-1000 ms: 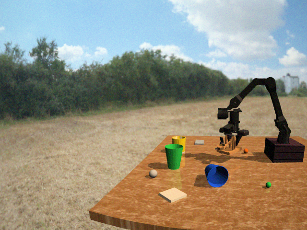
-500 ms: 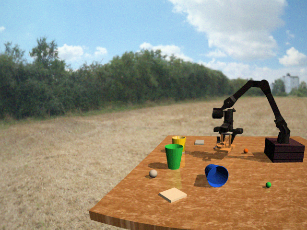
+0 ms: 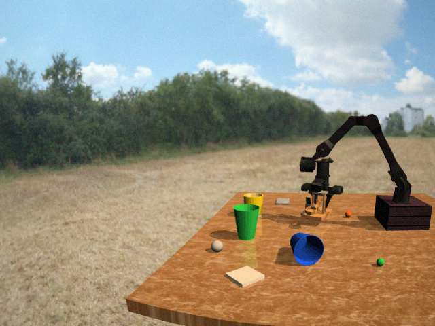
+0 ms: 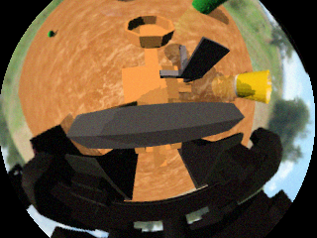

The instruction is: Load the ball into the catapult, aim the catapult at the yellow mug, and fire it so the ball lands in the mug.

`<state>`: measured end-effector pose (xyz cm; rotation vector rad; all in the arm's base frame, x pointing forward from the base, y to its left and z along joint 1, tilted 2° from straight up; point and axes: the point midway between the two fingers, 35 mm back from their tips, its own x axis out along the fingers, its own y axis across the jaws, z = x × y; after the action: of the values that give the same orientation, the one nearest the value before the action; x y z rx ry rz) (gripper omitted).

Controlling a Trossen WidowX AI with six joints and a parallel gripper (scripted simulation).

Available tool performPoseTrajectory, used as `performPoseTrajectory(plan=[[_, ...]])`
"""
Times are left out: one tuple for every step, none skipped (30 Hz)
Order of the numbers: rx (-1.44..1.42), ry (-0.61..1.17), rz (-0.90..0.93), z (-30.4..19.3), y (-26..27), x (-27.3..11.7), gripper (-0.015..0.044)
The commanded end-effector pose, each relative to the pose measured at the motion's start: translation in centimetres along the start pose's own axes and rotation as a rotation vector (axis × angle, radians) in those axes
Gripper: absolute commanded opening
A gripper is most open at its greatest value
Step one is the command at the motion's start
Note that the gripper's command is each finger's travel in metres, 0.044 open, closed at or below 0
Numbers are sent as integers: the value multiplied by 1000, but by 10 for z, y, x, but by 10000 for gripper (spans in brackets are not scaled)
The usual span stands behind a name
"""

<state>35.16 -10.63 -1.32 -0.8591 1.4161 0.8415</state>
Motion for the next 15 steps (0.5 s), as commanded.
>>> performPoseTrajectory(plan=[[-6, -3, 1, 0, 1, 6, 0], [-6, -3, 1, 0, 1, 8, 0], [-6, -3, 1, 0, 1, 9, 0], [-6, -3, 1, 0, 1, 11, 0], [-6, -3, 1, 0, 1, 12, 0], [-6, -3, 1, 0, 1, 14, 0], [-6, -3, 1, 0, 1, 16, 0], [-6, -3, 1, 0, 1, 17, 0], [-6, -3, 1, 0, 1, 19, 0], [-6, -3, 1, 0, 1, 21, 0], [-6, -3, 1, 0, 1, 22, 0], [-6, -3, 1, 0, 1, 24, 0], [-6, -3, 1, 0, 1, 25, 0], [-6, -3, 1, 0, 1, 27, 0], [-6, -3, 1, 0, 1, 29, 0]])
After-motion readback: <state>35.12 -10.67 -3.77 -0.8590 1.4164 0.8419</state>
